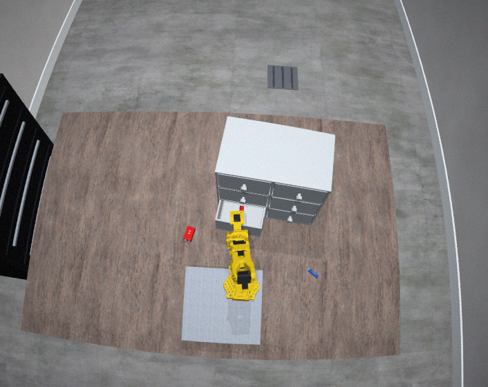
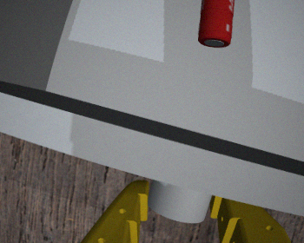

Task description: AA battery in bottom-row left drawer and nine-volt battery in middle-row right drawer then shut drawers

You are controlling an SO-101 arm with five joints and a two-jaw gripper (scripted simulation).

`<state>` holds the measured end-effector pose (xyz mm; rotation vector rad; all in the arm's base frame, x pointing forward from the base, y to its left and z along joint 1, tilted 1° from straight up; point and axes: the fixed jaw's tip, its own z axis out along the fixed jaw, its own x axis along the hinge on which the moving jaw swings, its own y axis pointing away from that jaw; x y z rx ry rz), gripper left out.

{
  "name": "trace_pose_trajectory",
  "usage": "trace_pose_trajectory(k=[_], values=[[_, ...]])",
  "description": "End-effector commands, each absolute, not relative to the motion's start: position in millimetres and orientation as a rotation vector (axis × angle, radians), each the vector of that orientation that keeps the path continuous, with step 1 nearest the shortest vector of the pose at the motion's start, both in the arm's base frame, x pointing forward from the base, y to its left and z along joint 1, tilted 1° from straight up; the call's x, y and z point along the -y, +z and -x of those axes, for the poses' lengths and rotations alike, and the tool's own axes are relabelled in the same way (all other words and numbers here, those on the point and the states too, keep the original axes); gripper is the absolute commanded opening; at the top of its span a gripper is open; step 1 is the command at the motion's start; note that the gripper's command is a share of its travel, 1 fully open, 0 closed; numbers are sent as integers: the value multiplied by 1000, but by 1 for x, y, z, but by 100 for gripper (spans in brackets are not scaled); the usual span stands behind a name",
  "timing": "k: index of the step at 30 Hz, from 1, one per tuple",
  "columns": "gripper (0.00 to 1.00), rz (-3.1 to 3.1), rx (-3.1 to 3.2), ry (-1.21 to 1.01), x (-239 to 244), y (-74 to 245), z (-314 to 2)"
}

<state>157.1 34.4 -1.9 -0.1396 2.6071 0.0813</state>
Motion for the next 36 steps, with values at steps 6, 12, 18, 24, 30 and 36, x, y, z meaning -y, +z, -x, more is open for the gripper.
trace_pose_trajectory(k=[6,12,18,24,30,36], values=[[0,148,-2606,64,-32,-2,-164],[0,153,-2604,53,-31,-2,-170],[0,150,-2605,53,-30,-2,-171],[0,143,-2605,51,-30,-2,-176],[0,138,-2605,49,-30,-2,-178],[0,138,-2605,49,-30,-2,-178]])
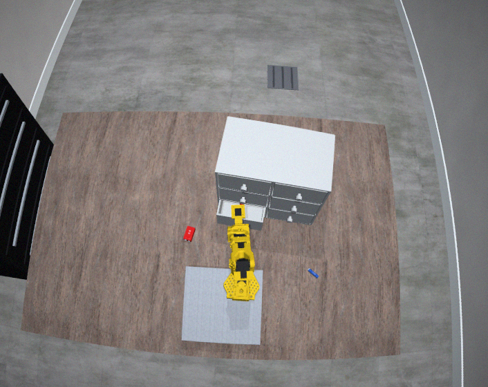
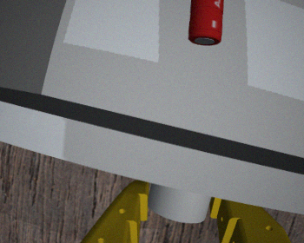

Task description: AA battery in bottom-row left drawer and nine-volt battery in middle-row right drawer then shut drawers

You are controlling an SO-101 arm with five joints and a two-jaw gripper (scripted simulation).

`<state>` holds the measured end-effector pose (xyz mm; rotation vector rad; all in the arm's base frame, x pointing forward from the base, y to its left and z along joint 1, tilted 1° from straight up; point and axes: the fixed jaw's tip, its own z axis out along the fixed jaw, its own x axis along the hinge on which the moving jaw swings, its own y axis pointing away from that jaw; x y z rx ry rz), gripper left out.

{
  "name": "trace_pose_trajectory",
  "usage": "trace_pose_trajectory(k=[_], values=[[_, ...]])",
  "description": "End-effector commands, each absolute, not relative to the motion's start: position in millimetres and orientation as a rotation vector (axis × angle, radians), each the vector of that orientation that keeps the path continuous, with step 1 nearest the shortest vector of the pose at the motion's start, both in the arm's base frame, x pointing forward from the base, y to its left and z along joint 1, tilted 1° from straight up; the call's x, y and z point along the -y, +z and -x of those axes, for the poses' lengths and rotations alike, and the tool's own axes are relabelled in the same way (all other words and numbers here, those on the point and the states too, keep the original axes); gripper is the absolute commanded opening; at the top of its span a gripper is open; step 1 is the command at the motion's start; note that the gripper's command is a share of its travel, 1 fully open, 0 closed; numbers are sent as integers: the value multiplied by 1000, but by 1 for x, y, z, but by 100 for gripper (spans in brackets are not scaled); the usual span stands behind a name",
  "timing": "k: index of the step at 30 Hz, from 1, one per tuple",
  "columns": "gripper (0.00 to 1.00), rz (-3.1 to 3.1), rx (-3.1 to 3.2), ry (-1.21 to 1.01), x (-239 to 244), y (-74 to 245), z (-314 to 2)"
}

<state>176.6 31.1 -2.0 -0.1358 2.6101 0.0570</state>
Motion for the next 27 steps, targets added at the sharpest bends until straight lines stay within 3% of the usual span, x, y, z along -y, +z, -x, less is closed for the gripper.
trace_pose_trajectory(k=[1,27], values=[[0,138,-2605,49,-30,-2,-178],[0,136,-2608,56,-31,-2,-177]])
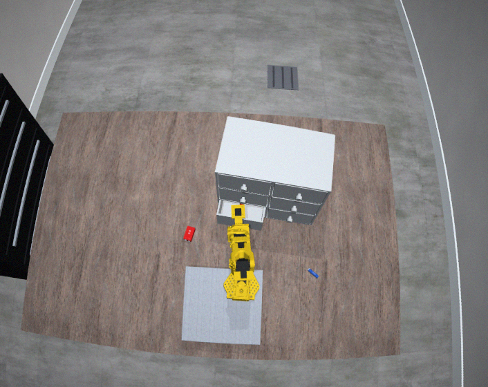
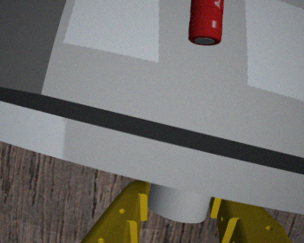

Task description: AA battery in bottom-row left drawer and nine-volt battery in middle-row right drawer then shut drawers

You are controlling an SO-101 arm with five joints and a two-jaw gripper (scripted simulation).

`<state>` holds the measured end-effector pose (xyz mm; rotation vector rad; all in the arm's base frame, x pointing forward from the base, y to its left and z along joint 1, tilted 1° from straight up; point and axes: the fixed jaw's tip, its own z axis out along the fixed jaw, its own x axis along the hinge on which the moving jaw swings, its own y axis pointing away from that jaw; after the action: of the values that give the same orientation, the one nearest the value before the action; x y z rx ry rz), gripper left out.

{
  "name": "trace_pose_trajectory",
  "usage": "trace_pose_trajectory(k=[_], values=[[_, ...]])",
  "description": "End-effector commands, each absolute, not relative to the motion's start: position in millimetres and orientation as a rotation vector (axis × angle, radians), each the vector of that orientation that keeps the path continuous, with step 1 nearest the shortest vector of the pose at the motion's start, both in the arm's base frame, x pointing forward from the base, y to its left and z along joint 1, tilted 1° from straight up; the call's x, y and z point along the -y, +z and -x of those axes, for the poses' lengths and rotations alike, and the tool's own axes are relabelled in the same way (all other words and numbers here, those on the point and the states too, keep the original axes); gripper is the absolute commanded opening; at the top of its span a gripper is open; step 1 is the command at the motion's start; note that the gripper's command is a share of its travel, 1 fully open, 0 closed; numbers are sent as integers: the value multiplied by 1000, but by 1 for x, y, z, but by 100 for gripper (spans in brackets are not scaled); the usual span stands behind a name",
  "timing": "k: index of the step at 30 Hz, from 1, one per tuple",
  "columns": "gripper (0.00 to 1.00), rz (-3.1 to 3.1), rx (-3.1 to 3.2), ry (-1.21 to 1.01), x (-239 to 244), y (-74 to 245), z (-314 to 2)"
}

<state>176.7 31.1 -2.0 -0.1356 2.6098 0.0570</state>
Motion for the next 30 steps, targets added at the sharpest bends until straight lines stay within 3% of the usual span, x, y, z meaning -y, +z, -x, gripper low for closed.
trace_pose_trajectory(k=[1,30], values=[[0,136,-2608,56,-31,-2,-177],[18,136,-2608,56,-31,-2,-177]])
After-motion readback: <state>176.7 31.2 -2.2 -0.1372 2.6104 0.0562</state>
